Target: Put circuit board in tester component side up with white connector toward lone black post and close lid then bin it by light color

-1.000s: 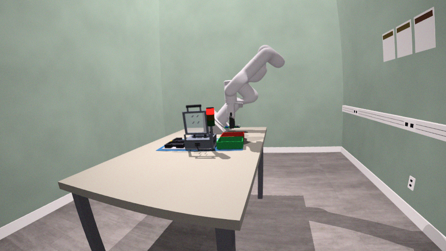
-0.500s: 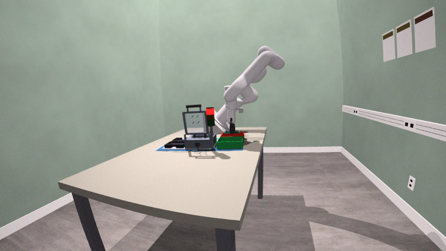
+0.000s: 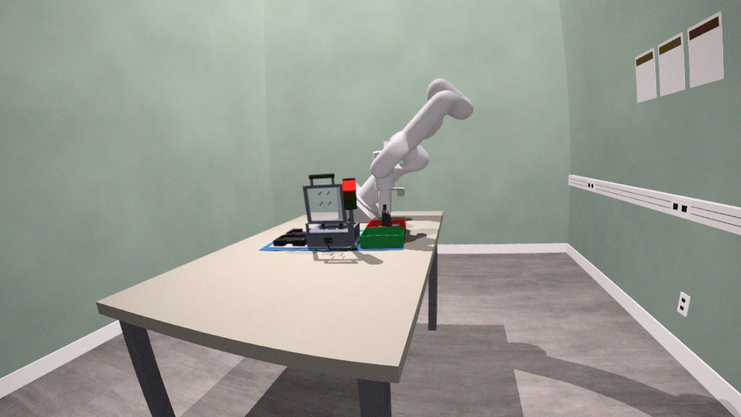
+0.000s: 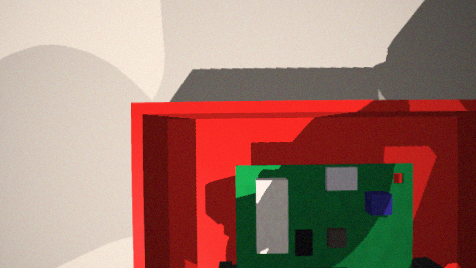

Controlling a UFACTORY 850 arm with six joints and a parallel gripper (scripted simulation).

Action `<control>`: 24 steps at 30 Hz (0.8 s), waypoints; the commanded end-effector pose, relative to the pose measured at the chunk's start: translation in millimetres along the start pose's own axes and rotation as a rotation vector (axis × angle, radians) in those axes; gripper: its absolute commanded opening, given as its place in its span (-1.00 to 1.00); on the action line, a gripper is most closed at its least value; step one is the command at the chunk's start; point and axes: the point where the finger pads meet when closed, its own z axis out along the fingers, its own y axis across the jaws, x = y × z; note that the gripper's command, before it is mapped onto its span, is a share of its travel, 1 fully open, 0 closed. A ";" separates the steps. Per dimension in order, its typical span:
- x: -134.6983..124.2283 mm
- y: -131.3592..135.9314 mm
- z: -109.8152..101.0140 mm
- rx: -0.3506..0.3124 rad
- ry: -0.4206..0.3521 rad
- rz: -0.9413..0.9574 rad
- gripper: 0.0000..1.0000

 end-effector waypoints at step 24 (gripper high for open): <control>0.0 0.8 9.9 -0.002 0.000 -0.001 0.58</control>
